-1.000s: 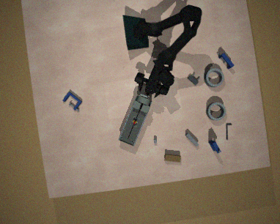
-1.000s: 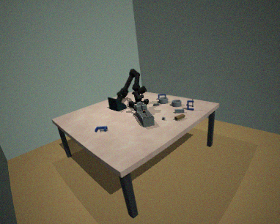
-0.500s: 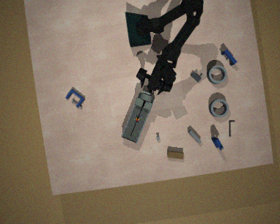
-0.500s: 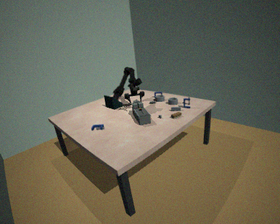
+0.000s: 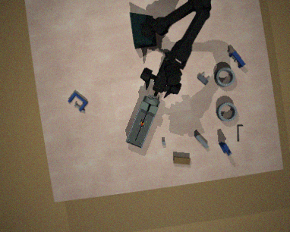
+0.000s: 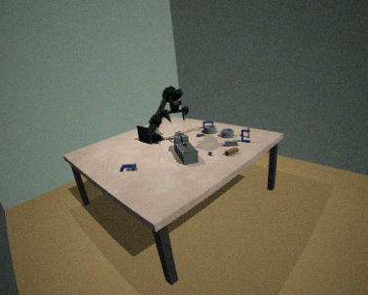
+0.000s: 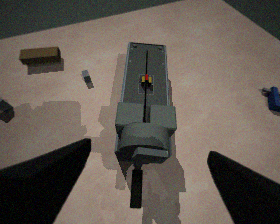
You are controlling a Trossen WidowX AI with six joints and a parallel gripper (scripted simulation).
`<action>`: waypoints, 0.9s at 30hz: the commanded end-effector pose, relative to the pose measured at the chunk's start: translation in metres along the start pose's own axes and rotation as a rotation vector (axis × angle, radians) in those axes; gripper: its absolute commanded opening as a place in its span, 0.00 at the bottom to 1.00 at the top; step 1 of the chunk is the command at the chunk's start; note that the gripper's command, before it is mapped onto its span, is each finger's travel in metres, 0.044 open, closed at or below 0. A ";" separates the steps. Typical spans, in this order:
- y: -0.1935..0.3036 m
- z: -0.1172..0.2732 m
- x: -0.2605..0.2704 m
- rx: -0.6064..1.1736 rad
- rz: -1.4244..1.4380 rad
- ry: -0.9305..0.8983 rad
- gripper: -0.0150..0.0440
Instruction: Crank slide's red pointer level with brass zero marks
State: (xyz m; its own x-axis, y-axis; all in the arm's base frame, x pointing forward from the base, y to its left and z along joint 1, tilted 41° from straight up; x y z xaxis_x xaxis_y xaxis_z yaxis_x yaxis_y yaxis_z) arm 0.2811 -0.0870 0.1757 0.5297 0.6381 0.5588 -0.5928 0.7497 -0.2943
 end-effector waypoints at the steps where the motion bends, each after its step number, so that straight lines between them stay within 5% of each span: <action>1: -0.008 0.003 0.000 0.017 0.016 -0.012 1.00; 27: -0.100 -0.075 -0.042 0.149 0.194 -0.222 1.00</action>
State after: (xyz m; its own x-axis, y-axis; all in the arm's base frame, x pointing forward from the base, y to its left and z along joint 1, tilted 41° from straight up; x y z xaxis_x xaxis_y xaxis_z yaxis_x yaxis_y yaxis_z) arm 0.3560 -0.1655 0.1347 0.2937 0.7032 0.6475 -0.7474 0.5912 -0.3031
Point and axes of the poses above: the point midway between the two fingers, 35 mm back from their tips, its own z axis back along the fingers, its own x axis across the jaws, y = z × x, the point moved 7 cm from there along z, back along the fingers, and after that the axes turned 2 degrees about -z, right-handed, at the moved point
